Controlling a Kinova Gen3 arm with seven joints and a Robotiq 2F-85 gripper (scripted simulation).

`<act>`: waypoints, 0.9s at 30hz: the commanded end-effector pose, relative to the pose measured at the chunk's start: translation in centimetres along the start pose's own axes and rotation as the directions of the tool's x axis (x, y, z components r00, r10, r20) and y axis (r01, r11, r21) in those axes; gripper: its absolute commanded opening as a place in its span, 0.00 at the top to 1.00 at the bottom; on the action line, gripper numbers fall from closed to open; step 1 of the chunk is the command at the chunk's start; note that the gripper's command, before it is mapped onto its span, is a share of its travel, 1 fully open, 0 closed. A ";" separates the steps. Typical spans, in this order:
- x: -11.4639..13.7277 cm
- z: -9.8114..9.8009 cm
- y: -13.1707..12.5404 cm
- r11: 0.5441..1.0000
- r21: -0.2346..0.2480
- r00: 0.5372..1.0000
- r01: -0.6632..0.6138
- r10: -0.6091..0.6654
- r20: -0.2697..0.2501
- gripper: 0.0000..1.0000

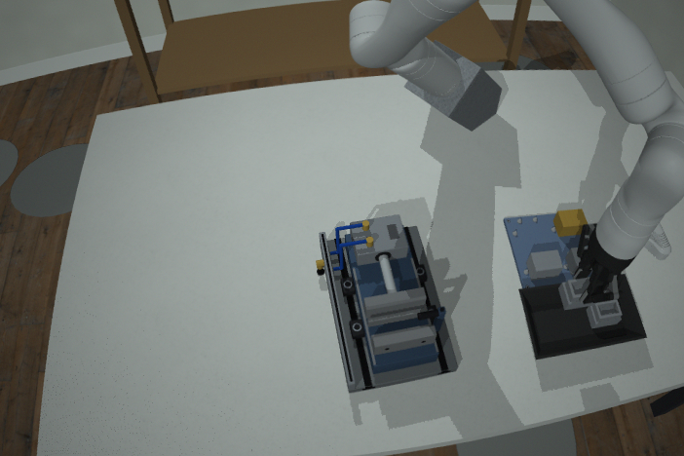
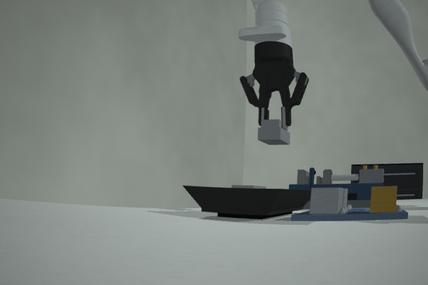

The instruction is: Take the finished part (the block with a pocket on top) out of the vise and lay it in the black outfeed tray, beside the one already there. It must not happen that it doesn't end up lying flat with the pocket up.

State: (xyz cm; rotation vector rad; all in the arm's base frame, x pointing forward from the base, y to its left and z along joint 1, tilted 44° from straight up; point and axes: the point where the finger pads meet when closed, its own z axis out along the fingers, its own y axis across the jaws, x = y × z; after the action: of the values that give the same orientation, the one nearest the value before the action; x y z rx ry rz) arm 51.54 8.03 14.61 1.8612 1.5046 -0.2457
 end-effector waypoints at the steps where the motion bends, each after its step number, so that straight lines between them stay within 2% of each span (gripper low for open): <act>1: 0.1 -0.1 0.0 1.000 -0.001 1.000 0.000 0.000 -0.002 1.00; 27: 0.1 0.8 0.0 1.000 -0.001 1.000 0.001 -0.001 -0.002 1.00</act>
State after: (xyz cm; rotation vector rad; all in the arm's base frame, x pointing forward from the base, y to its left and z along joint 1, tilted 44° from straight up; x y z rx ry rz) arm 51.78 7.63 14.06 1.8600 1.5070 -0.2433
